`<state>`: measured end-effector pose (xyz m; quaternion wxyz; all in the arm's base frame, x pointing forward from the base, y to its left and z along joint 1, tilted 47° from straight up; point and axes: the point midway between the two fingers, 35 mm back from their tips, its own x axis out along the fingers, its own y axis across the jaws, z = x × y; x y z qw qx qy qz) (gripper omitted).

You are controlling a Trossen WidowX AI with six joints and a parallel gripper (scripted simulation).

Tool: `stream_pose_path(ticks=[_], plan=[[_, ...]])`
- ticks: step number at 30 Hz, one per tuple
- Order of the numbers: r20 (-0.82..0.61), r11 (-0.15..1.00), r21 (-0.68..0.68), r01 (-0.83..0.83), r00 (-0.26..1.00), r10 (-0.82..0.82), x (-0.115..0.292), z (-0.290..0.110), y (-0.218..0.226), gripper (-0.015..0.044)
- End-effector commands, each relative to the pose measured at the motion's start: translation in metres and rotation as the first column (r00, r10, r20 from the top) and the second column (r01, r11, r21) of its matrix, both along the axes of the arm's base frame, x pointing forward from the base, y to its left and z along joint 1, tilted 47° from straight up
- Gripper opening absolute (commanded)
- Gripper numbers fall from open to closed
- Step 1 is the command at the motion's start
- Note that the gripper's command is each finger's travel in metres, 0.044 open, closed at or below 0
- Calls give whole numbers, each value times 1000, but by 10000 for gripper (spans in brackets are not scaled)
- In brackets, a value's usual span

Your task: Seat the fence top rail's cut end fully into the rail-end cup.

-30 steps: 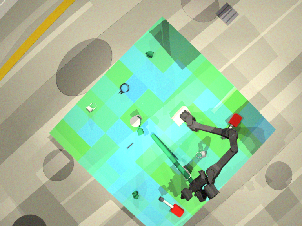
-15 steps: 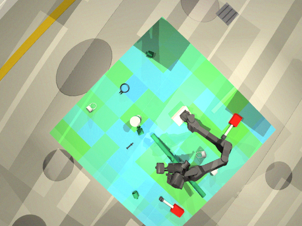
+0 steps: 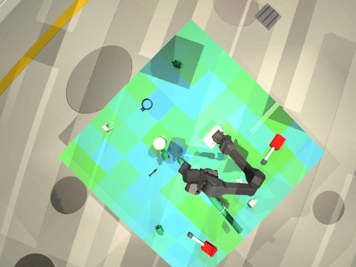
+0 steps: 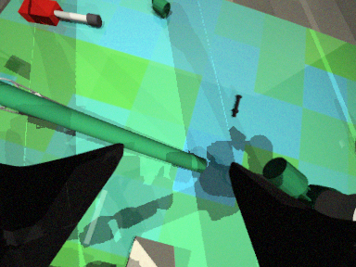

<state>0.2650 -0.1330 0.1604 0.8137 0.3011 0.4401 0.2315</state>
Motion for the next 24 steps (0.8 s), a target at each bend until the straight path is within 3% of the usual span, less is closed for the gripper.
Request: stream_pose_path(ticks=[1,5,8,11,15,18,24], plan=[[0,999,42,9,1000,-9,-2,2,-2,440],[52,999,-27,-41,998,42,-1,-9,-9,440],[151,970,-195,-147,972,178,2,-34,-27,440],[229,861,-431,-269,891,392,5,-69,-51,440],[228,662,-662,-352,746,625,6,-108,-77,440],[207,575,-730,-368,683,700,6,-122,-86,440],[205,568,-735,-369,678,706,6,-123,-87,440]])
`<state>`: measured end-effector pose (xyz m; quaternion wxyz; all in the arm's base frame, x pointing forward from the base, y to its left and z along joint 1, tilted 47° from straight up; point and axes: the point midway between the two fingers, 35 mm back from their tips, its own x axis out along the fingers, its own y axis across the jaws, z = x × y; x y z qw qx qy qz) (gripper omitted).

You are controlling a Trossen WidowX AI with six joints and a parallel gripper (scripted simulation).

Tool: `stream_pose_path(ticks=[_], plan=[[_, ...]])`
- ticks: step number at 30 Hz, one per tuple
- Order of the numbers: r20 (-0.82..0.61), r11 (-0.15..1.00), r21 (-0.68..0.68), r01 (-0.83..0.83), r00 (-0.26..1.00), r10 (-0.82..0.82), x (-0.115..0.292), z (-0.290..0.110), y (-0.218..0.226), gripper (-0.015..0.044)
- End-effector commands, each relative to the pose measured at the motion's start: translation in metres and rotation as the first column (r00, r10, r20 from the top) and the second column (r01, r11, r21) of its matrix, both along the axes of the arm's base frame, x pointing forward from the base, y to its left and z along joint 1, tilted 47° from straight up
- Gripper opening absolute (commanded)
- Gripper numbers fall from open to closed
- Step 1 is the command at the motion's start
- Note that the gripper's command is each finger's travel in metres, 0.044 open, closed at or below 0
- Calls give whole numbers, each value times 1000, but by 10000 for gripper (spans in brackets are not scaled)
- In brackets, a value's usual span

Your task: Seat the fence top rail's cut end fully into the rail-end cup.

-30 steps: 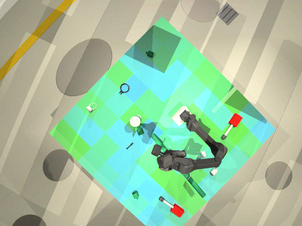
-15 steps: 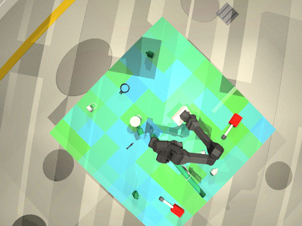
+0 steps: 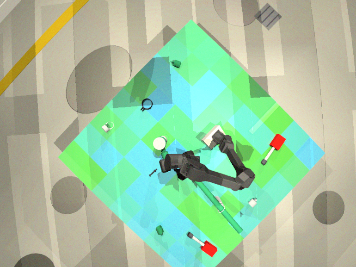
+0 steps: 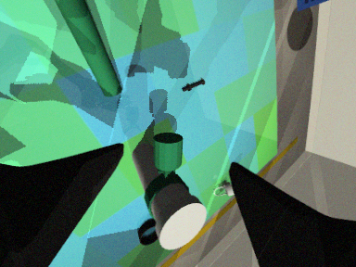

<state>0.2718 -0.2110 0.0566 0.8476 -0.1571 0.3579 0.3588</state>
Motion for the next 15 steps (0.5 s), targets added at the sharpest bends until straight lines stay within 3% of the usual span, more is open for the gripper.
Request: stream_pose_path(ticks=[1,15], plan=[[38,992,-87,-90,995,94,-1,-19,-9,440],[39,992,-87,-90,995,94,0,-42,16,440]])
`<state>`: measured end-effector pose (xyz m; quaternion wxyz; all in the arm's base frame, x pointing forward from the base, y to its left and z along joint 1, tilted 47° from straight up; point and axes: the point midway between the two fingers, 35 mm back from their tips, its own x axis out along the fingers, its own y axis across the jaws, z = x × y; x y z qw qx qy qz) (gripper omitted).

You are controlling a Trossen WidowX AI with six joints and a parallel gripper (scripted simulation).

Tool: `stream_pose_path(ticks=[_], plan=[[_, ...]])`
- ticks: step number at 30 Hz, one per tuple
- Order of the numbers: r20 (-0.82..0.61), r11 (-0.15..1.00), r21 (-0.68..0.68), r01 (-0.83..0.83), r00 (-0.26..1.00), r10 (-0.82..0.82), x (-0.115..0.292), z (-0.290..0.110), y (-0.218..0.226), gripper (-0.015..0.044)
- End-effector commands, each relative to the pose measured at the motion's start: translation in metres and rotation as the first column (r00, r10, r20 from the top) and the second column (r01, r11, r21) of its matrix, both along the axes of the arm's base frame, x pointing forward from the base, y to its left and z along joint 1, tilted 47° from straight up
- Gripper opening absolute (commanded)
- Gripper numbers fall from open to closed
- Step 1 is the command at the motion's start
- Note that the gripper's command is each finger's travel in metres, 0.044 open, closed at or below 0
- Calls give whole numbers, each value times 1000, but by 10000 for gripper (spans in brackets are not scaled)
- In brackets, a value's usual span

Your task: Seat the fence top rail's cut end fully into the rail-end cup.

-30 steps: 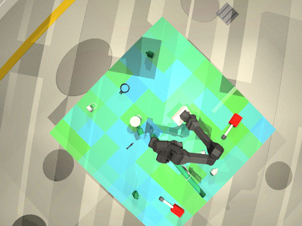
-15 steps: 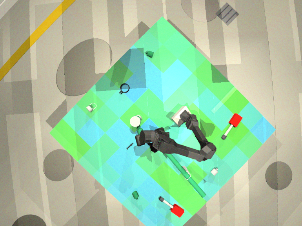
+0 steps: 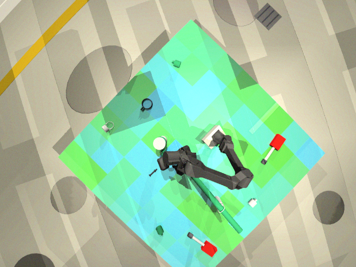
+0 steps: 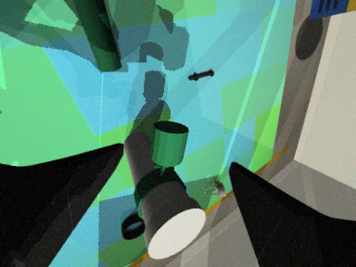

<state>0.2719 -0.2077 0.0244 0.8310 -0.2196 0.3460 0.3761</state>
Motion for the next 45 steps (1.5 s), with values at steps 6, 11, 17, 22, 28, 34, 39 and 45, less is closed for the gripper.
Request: stream_pose_path(ticks=[6,11,17,22,28,34,39,45], plan=[[-5,1000,4,-2,1000,2,1,-12,13,440],[-5,1000,4,-2,1000,2,5,-17,16,440],[-5,1000,3,-2,1000,2,10,-25,21,440],[-5,1000,3,-2,1000,2,14,-31,24,440],[-5,1000,3,-2,1000,2,19,-38,29,440],[-4,1000,3,-2,1000,2,24,-45,34,440],[-3,1000,4,-2,1000,2,27,-51,39,440],[-2,1000,5,-2,1000,2,32,-58,44,440]])
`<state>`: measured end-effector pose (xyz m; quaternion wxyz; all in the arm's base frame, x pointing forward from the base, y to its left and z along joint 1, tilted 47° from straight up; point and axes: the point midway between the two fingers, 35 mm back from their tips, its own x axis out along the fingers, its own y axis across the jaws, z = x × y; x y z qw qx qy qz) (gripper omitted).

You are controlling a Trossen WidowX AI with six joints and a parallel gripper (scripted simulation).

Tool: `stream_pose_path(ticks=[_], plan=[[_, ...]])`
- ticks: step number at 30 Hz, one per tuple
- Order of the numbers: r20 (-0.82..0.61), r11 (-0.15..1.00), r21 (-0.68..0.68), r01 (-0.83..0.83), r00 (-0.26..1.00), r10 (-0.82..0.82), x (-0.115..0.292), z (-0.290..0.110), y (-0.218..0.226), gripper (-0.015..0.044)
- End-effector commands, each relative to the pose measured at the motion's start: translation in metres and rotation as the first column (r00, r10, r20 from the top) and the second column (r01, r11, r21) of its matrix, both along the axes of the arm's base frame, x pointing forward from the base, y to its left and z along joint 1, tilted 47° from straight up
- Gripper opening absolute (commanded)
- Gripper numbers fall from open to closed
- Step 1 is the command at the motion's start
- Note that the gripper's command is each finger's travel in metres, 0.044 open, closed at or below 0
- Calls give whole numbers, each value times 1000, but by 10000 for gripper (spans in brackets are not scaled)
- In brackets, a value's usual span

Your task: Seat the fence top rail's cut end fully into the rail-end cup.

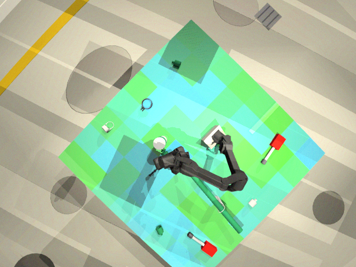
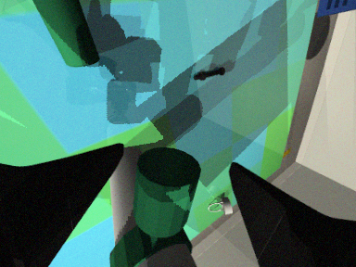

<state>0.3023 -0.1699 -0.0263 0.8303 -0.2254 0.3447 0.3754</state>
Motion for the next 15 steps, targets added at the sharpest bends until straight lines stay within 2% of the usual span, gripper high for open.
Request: stream_pose_path(ticks=[1,7,15], plan=[[-8,1000,15,1,1000,-1,2,-8,7,440],[-8,1000,15,1,1000,-1,3,-10,8,440],[-8,1000,15,1,1000,-1,3,-10,8,230]])
